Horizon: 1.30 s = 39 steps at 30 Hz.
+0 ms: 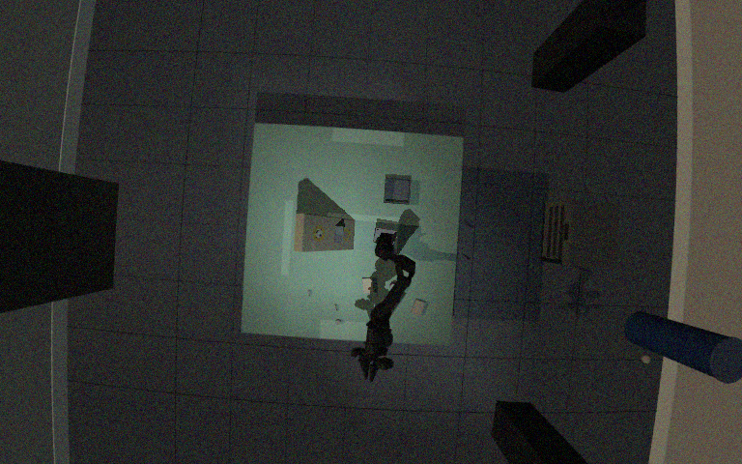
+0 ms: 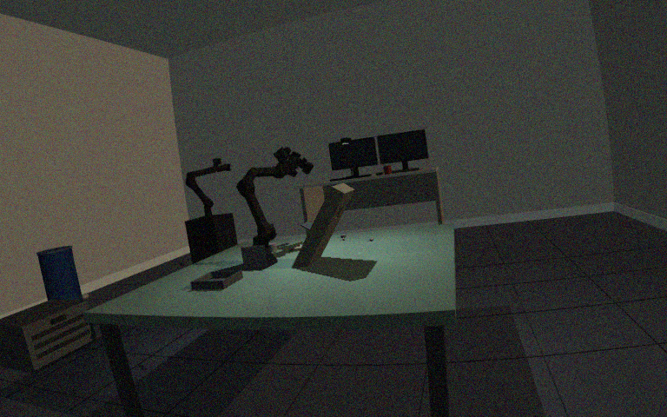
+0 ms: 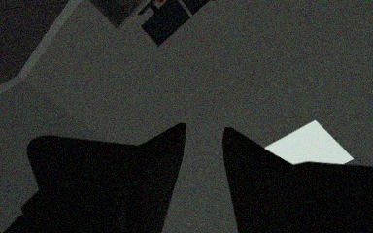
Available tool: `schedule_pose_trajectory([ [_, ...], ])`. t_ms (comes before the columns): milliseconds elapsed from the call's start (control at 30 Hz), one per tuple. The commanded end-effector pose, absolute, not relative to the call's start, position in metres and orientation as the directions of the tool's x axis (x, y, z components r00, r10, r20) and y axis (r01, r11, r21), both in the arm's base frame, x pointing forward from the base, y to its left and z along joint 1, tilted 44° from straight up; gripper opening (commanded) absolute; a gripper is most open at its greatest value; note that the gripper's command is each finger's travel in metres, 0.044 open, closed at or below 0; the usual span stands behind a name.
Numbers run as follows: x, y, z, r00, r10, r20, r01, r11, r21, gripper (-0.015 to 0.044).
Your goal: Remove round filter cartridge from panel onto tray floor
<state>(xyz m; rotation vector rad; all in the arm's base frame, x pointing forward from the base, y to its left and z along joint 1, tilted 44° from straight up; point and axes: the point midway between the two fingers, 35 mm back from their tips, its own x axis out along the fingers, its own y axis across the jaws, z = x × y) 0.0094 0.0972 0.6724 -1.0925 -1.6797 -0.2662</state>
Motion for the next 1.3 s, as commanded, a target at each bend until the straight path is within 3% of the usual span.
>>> schedule_pose_trajectory([
  [0,0.043,0.131,0.652,0.076,0.630,0.773,0.758,0.467,-0.455,0.0117],
  [333,0.167,0.170,0.578,0.415,0.763,0.495,0.593,0.186,-0.784,0.0117],
  [700,0.284,0.120,0.482,0.714,0.679,0.171,0.187,0.051,-0.981,0.0117],
  [967,0.339,0.033,0.401,0.849,0.523,-0.072,-0.189,0.174,-0.966,0.0117],
  [1267,0.344,-0.078,0.321,0.896,0.354,-0.268,-0.427,0.517,-0.742,0.0117],
])
